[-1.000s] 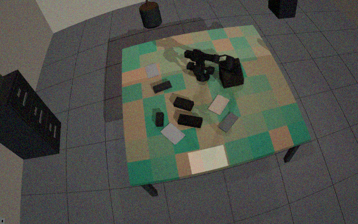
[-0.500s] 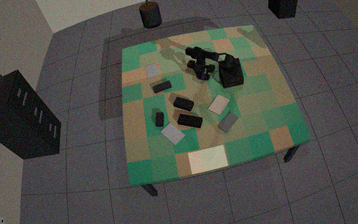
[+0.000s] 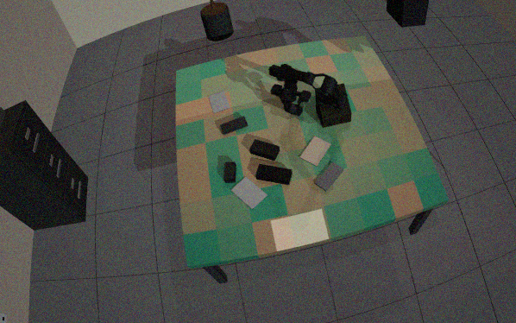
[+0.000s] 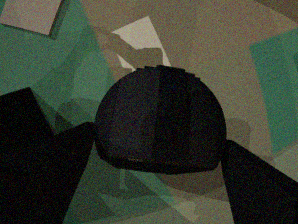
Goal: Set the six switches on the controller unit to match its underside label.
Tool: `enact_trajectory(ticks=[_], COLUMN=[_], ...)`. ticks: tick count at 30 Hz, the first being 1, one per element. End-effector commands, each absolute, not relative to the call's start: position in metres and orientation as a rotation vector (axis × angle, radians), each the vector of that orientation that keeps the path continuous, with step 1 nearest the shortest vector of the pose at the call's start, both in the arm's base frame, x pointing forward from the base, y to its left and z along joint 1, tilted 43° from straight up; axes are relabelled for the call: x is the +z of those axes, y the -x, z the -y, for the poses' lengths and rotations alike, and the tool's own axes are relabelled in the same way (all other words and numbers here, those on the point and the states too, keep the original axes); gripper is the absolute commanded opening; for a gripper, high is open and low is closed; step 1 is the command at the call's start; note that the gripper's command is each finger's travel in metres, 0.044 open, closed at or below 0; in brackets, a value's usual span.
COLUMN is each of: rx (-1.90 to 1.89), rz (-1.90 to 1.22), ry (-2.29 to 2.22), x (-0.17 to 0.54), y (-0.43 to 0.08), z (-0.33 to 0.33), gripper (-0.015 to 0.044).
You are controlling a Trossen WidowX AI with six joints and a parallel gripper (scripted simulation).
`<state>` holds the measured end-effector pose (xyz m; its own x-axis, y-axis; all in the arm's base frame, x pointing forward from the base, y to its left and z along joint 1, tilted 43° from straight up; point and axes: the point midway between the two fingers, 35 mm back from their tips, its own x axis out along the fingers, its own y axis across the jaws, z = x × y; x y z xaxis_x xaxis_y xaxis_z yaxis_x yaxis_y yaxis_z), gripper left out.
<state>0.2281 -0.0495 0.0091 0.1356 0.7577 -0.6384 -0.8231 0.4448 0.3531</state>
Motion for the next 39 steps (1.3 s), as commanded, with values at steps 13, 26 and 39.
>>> enact_trajectory(ticks=[13, 26, 39], rx=[1.153, 1.152, 1.15], rz=[-0.844, -0.82, -0.798], ry=[0.072, 0.056, 0.042], x=[0.0, -0.005, -0.01], y=[-0.218, -0.212, -0.205], z=[0.06, 0.069, 0.076], gripper=[0.0335, 0.0335, 0.0335])
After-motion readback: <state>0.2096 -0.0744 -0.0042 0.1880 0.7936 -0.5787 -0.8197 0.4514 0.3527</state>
